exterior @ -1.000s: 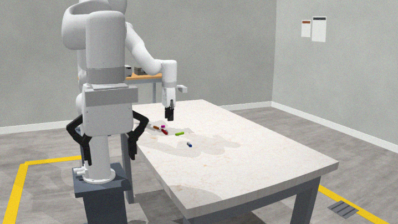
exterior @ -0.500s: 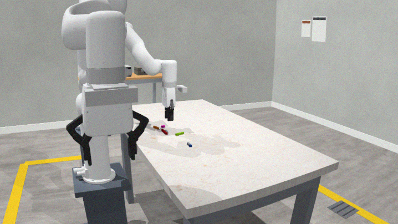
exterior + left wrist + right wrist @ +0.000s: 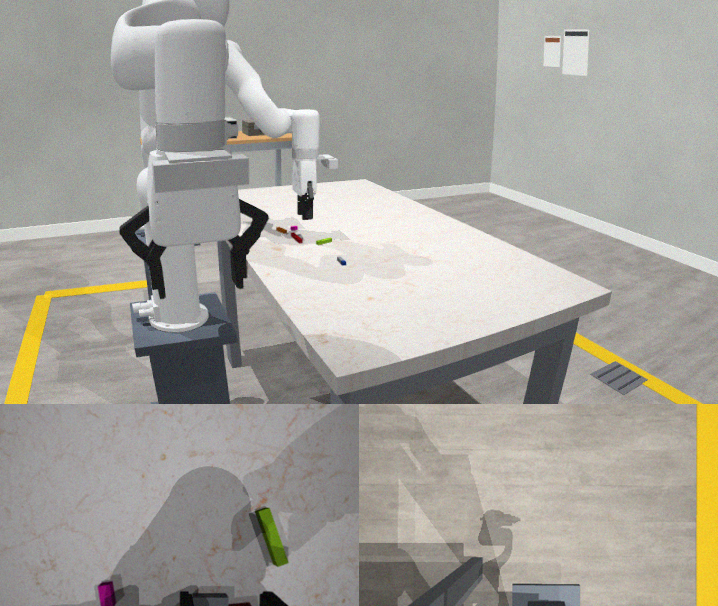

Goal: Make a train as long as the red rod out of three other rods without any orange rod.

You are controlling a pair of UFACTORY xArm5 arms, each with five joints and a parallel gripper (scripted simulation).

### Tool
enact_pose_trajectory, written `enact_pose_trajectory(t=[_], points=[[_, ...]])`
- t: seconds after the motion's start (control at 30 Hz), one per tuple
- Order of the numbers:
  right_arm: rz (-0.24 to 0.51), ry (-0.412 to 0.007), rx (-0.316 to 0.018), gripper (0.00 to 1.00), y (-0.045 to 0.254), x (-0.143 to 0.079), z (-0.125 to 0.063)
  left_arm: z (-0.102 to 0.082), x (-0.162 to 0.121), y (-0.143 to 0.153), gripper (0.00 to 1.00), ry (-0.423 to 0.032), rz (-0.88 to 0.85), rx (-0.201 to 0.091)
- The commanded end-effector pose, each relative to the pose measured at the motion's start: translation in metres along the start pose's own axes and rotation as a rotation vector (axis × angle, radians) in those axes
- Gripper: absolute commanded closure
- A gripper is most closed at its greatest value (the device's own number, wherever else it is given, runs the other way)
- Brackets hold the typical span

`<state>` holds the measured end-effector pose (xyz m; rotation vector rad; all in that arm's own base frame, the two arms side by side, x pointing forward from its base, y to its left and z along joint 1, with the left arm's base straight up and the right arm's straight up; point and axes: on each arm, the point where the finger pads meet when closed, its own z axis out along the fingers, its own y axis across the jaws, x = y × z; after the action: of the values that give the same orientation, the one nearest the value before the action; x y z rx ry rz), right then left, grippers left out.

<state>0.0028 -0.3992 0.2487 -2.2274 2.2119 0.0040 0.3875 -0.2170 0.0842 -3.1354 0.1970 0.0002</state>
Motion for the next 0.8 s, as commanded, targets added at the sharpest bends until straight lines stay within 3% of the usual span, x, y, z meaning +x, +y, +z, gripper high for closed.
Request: enact_pose_trajectory(t=[0.0,0.77], points=[[0.000,0.004,0.000,0.00,0.000,0.001,-0.001,0.003,0.001,0.000,0.52,0.004,0.000,-0.001],[0.000,0.004,0.000,0.00,0.000,0.001,-0.001,0.034,0.001,0.000,0.52,0.004,0.000,-0.001]])
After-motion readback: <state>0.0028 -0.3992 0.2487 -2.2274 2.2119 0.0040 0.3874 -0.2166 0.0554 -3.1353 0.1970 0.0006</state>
